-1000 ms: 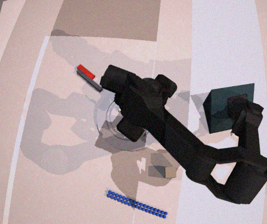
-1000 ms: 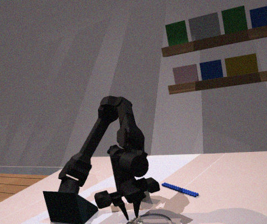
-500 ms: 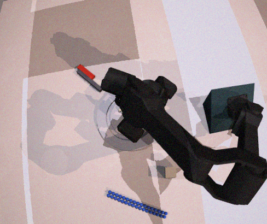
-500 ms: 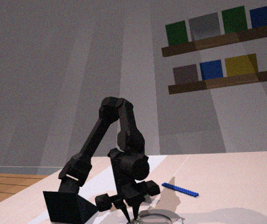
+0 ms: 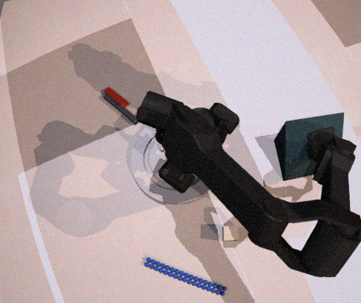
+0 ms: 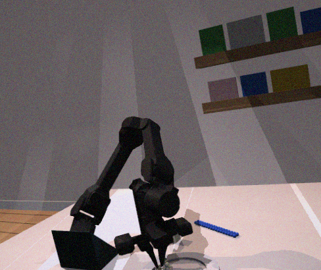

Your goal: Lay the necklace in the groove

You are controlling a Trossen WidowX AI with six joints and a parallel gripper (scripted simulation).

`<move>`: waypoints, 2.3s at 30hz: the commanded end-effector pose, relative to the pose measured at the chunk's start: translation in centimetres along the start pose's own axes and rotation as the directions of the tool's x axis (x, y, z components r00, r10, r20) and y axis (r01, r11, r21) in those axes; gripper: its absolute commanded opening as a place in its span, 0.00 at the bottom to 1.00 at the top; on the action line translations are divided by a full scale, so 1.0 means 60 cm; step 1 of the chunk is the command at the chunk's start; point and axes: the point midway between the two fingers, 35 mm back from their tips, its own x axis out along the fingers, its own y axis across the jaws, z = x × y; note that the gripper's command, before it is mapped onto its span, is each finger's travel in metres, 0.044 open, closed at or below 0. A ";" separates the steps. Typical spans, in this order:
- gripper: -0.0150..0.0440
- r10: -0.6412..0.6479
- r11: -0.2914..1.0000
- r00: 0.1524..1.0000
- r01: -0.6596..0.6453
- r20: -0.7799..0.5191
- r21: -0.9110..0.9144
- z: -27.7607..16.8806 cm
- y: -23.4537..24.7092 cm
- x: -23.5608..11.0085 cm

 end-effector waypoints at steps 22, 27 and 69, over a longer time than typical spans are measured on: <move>0.25 0.004 1.000 1.000 -0.004 -0.002 0.008 -0.001 0.000 -0.023; 0.25 0.004 1.000 1.000 -0.004 -0.002 0.008 -0.003 -0.013 -0.023; 0.83 0.004 1.000 1.000 -0.004 0.007 -0.001 -0.003 -0.024 0.002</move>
